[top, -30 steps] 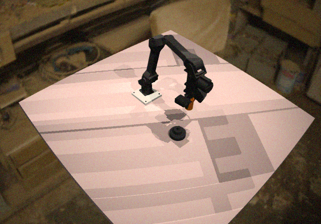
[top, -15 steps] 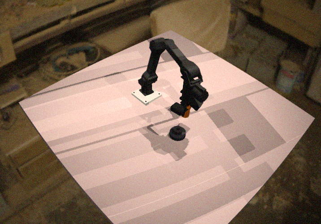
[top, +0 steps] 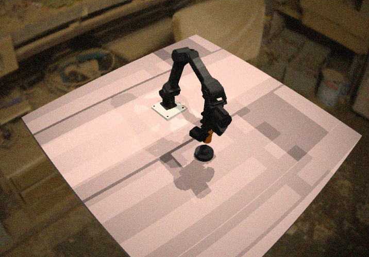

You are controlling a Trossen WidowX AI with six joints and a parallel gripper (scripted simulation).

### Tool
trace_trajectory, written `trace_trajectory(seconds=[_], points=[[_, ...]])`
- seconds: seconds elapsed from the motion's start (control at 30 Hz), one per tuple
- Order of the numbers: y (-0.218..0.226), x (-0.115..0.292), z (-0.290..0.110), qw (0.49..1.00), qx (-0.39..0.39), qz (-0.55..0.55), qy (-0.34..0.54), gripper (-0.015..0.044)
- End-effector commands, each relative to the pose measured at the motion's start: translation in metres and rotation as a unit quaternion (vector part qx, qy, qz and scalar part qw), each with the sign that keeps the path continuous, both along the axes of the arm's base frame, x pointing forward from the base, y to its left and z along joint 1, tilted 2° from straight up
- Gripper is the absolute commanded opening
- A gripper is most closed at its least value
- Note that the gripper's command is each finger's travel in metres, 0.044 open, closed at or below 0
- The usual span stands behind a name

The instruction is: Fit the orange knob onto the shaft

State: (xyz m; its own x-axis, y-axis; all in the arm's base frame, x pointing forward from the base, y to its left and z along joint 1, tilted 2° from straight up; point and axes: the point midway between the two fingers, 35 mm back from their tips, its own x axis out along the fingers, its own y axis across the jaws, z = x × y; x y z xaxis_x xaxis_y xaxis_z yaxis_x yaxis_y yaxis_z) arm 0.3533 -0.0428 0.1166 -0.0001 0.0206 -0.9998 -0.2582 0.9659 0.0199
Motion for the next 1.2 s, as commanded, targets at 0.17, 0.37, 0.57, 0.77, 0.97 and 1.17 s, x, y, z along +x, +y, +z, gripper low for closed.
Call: trace_trajectory(seconds=[0.17,0.37,0.57,0.77,0.97,1.17], points=[[-0.006,0.003,-0.010,1.000,-0.002,0.003,-0.002,0.0000],[-0.006,0.003,-0.025,1.000,-0.002,0.003,-0.002,0.0000],[-0.006,0.003,-0.024,1.000,-0.002,0.000,-0.002,0.0000],[-0.007,0.004,-0.026,1.000,-0.002,0.000,-0.002,0.0000],[-0.007,0.003,-0.026,1.000,-0.002,0.000,-0.002,0.0000],[-0.006,0.002,-0.027,1.000,-0.002,0.000,-0.002,0.0000]])
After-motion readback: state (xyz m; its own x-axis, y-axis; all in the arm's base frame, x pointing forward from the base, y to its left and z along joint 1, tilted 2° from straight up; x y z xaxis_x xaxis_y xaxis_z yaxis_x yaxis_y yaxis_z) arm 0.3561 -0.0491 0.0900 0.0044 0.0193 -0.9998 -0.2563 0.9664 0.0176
